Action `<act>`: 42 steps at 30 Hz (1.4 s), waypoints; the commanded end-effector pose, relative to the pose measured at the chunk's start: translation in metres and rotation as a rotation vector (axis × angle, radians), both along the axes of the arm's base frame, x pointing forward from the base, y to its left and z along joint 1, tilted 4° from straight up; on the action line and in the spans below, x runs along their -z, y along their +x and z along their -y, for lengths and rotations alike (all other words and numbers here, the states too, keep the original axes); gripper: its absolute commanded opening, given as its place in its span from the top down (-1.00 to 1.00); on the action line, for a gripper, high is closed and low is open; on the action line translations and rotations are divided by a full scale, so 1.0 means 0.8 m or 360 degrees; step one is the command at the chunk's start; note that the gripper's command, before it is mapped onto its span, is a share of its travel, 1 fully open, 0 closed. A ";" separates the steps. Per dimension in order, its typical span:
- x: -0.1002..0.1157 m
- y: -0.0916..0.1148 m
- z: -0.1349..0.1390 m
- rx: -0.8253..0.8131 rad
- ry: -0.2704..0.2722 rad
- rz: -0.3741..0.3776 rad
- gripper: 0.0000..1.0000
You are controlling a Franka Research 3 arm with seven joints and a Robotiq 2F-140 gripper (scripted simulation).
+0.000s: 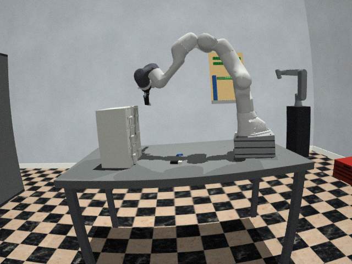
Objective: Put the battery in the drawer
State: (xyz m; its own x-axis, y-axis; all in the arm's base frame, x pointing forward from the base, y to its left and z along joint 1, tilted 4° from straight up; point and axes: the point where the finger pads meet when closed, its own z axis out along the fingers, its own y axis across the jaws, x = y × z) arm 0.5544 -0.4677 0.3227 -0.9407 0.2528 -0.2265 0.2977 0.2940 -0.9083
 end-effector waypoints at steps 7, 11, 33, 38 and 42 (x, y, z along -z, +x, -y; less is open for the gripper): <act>0.000 0.000 0.000 0.0000 0.0000 0.0000 -1.00; 0.000 0.000 0.000 0.0000 0.0000 0.0000 -1.00; 0.015 -0.081 -0.156 0.0000 0.0727 -0.0034 -1.00; 0.018 -0.094 -0.195 -0.0033 0.0882 -0.0031 -1.00; 0.020 -0.107 -0.236 -0.0078 0.1040 -0.0024 -1.00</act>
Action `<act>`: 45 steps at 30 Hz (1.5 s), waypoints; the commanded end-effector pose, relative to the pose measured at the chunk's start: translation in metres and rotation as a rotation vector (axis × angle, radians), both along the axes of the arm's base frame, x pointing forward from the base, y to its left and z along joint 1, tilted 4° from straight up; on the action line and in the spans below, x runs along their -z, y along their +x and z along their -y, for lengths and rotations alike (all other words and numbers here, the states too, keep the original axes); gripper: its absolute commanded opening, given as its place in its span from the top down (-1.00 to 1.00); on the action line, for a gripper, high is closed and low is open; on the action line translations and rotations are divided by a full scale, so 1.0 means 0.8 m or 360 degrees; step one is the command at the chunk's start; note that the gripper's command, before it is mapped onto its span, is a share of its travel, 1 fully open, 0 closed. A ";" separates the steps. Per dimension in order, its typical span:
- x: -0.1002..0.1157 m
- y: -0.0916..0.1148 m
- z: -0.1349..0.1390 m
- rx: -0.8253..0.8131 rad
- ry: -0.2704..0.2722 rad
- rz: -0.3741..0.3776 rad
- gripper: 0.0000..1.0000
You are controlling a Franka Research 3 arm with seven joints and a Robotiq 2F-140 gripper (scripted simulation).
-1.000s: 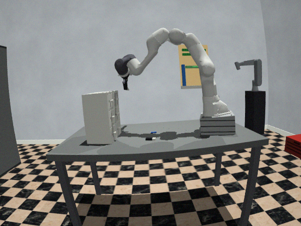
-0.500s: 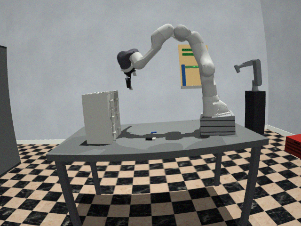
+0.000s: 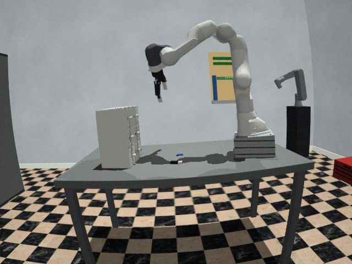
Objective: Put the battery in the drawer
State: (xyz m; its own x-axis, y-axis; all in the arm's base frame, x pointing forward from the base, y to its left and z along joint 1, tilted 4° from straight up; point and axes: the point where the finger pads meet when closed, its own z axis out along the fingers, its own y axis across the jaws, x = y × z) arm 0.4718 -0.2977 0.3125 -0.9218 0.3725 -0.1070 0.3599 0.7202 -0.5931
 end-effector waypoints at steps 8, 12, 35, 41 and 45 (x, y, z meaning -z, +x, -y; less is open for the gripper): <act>0.008 -0.025 -0.105 -0.0260 0.0438 -0.0023 -1.00; 0.007 -0.034 -0.144 -0.0320 0.0569 0.0014 -1.00; -0.007 -0.061 -0.268 -0.0550 0.0977 0.0170 -1.00; -0.007 -0.061 -0.268 -0.0550 0.0977 0.0170 -1.00; -0.007 -0.061 -0.268 -0.0550 0.0977 0.0170 -1.00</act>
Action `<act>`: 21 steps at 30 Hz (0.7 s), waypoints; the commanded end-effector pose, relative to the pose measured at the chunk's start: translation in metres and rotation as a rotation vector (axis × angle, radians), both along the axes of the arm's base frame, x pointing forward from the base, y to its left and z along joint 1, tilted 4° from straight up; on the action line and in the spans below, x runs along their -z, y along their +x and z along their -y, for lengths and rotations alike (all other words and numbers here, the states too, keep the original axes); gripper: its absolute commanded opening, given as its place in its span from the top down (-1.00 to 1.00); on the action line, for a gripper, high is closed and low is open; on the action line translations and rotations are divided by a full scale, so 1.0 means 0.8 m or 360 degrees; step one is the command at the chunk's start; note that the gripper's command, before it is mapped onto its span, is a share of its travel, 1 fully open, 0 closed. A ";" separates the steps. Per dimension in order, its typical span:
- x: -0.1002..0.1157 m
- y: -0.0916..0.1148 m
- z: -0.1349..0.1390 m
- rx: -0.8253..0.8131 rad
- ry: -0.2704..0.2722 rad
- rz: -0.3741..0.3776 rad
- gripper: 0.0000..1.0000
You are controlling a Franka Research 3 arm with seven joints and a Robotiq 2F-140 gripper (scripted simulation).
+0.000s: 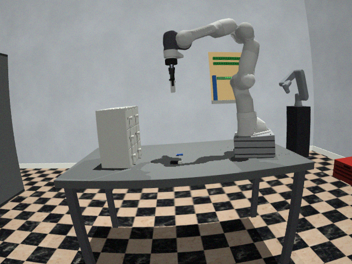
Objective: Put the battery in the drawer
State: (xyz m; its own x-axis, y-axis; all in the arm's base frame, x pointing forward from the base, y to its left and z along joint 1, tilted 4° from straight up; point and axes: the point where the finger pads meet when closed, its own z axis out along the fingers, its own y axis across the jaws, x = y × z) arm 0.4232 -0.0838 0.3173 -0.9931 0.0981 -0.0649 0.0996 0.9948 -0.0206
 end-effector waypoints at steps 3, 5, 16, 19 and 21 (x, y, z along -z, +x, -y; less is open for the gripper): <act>-0.001 0.000 -0.001 -0.0024 0.0004 0.0005 -1.00; -0.001 0.000 -0.001 -0.0024 0.0004 0.0005 -1.00; -0.001 0.000 -0.001 -0.0024 0.0004 0.0005 -1.00; -0.001 0.000 -0.001 -0.0024 0.0004 0.0005 -1.00; 0.000 0.000 0.000 -0.0016 0.0000 0.0000 -1.00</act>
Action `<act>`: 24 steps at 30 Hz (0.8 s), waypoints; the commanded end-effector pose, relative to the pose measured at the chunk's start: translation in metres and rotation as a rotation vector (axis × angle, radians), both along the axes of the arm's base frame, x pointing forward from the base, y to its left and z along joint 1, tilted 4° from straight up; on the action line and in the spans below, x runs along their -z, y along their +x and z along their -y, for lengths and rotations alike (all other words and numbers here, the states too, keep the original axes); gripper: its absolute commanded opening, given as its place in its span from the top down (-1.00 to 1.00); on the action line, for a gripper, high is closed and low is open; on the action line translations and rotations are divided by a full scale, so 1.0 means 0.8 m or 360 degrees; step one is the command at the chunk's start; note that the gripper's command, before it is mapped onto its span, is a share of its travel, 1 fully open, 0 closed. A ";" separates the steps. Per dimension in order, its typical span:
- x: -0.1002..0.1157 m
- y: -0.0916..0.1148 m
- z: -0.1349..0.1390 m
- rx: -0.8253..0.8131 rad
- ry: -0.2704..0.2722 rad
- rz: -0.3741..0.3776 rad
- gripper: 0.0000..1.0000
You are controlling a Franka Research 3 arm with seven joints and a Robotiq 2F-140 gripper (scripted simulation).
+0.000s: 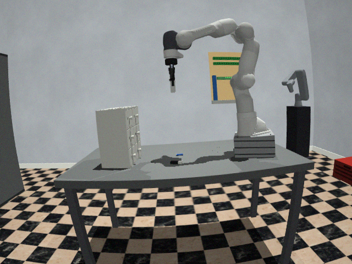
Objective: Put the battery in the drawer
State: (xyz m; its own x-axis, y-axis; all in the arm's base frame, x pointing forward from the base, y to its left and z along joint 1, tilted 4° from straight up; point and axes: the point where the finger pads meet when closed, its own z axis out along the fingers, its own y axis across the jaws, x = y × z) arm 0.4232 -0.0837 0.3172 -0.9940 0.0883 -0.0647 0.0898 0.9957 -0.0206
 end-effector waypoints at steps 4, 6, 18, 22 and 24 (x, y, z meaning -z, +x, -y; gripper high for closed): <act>0.000 0.000 0.000 0.0000 0.0000 0.0000 -1.00; 0.000 0.000 0.000 0.0000 0.0000 0.0000 -1.00; 0.000 0.000 0.000 0.0000 0.0000 0.0000 -1.00; 0.002 0.000 0.000 0.0002 0.0000 0.0000 -1.00; 0.007 0.002 0.000 0.0006 0.0000 0.0000 -1.00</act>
State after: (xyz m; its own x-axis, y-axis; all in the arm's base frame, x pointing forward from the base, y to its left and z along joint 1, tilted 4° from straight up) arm 0.4232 -0.0836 0.3164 -0.9940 0.0881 -0.0649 0.0897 0.9958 -0.0206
